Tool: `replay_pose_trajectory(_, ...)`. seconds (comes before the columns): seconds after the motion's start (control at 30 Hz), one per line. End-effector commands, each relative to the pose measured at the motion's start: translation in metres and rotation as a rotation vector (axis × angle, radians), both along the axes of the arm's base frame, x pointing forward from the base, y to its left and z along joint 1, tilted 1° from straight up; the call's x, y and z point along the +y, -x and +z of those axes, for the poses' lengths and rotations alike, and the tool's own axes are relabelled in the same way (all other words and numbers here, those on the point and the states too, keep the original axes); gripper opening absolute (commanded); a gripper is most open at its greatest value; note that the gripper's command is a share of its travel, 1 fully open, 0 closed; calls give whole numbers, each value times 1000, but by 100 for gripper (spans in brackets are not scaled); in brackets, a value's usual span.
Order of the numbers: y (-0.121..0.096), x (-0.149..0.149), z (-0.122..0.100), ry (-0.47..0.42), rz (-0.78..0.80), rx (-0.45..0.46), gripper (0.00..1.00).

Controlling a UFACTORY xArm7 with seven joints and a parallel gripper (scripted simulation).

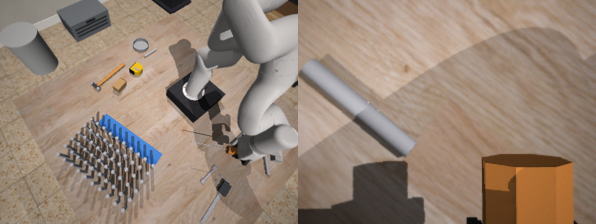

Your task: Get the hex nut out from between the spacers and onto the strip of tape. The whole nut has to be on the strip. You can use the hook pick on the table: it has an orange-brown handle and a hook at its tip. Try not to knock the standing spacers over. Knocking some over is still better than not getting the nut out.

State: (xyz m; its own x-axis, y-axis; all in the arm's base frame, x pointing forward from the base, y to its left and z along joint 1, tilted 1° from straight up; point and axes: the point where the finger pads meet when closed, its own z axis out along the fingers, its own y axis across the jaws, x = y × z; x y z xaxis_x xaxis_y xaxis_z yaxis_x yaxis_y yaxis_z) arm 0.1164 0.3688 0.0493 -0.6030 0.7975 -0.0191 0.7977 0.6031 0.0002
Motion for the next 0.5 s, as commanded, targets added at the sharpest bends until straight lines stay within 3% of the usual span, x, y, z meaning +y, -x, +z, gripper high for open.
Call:
replay_pose_trajectory(0.0, -1, 1, 25, -3, 0, 1, 0)
replay_pose_trajectory(0.47, 0, 1, 43, -3, 0, 1, 0)
